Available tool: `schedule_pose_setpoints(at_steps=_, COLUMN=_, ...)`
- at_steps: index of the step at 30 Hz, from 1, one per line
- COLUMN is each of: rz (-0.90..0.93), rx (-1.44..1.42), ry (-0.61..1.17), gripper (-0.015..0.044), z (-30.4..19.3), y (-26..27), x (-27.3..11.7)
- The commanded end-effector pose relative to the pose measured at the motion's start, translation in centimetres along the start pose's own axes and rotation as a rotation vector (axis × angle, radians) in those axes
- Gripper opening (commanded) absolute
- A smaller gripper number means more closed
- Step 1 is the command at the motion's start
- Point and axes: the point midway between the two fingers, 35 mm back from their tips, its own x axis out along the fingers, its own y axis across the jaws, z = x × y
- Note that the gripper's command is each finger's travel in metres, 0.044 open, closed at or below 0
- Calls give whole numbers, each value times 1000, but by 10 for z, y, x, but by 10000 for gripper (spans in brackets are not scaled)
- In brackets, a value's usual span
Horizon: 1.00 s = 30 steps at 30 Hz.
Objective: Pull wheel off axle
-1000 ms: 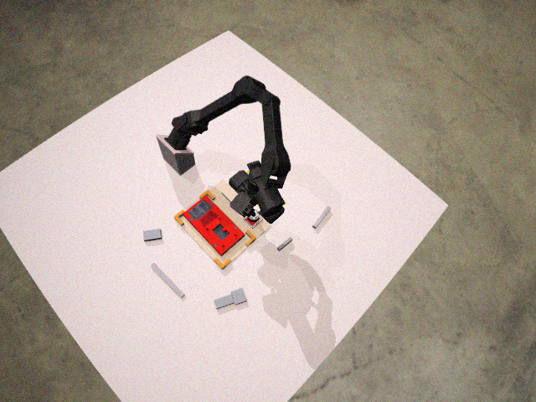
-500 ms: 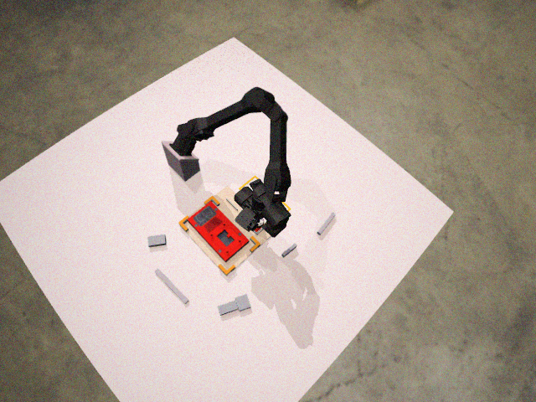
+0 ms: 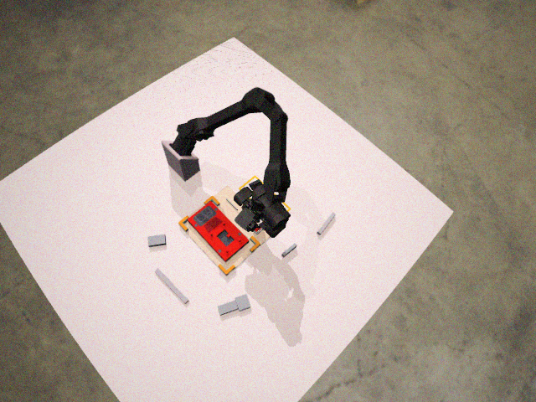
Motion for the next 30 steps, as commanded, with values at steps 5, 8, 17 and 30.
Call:
schedule_pose_setpoints(at_steps=5, rz=0, rx=-2, ry=0, gripper=0, z=0, y=0, x=-1)
schedule_pose_setpoints(at_steps=8, rz=0, rx=-2, ry=0, gripper=0, z=0, y=0, x=-2)
schedule_pose_setpoints(at_steps=17, rz=0, rx=-2, ry=0, gripper=0, z=0, y=0, x=-5)
schedule_pose_setpoints(at_steps=30, rz=1, rx=-1, ry=0, gripper=0, z=0, y=0, x=-10)
